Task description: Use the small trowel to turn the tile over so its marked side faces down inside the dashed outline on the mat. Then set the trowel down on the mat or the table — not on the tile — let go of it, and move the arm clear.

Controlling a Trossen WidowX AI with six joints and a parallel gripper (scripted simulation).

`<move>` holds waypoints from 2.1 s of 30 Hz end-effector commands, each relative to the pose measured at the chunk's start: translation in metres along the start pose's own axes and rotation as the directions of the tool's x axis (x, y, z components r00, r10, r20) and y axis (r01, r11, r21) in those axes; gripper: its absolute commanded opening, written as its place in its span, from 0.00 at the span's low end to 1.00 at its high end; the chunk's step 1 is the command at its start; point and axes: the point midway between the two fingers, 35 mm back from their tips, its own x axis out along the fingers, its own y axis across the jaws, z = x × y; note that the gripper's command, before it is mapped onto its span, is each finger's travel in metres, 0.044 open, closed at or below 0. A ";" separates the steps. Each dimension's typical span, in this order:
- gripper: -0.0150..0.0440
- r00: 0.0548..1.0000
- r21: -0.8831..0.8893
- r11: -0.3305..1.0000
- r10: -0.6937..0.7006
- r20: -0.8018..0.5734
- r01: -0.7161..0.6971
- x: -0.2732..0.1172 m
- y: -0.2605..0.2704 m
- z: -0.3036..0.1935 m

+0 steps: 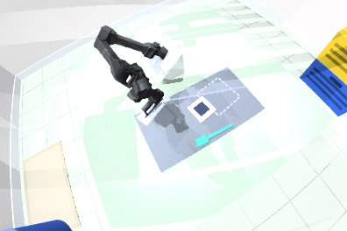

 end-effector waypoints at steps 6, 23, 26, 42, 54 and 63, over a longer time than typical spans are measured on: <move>0.76 0.977 0.042 0.991 0.133 -0.165 -0.127 0.022 -0.019 -0.012; 0.76 0.823 0.102 0.843 0.538 -0.183 -0.528 0.041 -0.037 -0.020; 0.76 0.788 0.088 0.800 0.599 -0.144 -0.593 0.041 -0.039 -0.018; 0.76 0.663 -0.035 0.664 0.748 0.028 -0.747 0.037 -0.049 -0.011; 0.76 0.664 -0.035 0.664 0.748 0.022 -0.747 0.051 -0.036 -0.009; 0.76 0.664 -0.035 0.664 0.748 0.018 -0.747 0.061 -0.025 -0.009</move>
